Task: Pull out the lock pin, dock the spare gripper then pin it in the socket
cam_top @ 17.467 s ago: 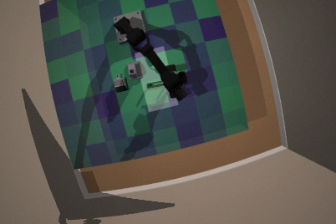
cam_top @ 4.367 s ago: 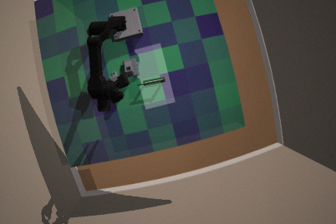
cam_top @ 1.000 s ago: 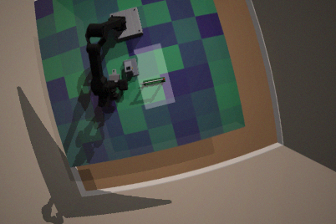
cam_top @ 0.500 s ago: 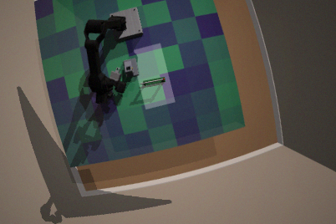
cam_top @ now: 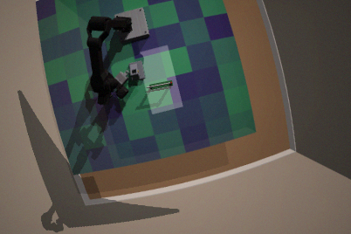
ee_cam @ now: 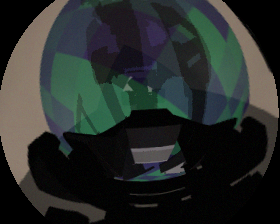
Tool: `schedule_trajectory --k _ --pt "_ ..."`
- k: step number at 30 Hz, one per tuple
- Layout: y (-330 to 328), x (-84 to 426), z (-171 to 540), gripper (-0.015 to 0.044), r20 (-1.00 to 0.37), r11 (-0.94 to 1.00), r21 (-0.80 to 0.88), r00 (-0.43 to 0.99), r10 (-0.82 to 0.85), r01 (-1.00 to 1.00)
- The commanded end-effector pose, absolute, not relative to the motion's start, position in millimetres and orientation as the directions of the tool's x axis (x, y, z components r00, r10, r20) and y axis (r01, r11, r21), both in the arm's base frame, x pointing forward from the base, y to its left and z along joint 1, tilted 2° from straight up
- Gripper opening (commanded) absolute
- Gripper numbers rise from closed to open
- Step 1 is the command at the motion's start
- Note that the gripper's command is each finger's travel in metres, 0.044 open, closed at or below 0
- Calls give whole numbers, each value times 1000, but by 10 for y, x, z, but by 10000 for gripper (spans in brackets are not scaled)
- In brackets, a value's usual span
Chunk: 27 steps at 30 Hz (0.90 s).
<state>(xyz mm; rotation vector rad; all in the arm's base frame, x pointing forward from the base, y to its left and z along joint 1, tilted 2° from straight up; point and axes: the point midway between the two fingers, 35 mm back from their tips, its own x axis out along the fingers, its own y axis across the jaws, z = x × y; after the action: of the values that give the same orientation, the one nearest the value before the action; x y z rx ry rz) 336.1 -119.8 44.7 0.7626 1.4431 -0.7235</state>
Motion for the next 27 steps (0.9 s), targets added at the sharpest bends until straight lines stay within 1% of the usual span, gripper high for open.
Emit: schedule_trajectory --k 1,14,27 --pt "-1212 3313 480 0 -1000 495 23 16 19 868" --pt "-1239 3153 488 0 -1000 169 18 15 18 985" --pt "-1259 2992 490 0 -1000 -178 12 15 18 984"
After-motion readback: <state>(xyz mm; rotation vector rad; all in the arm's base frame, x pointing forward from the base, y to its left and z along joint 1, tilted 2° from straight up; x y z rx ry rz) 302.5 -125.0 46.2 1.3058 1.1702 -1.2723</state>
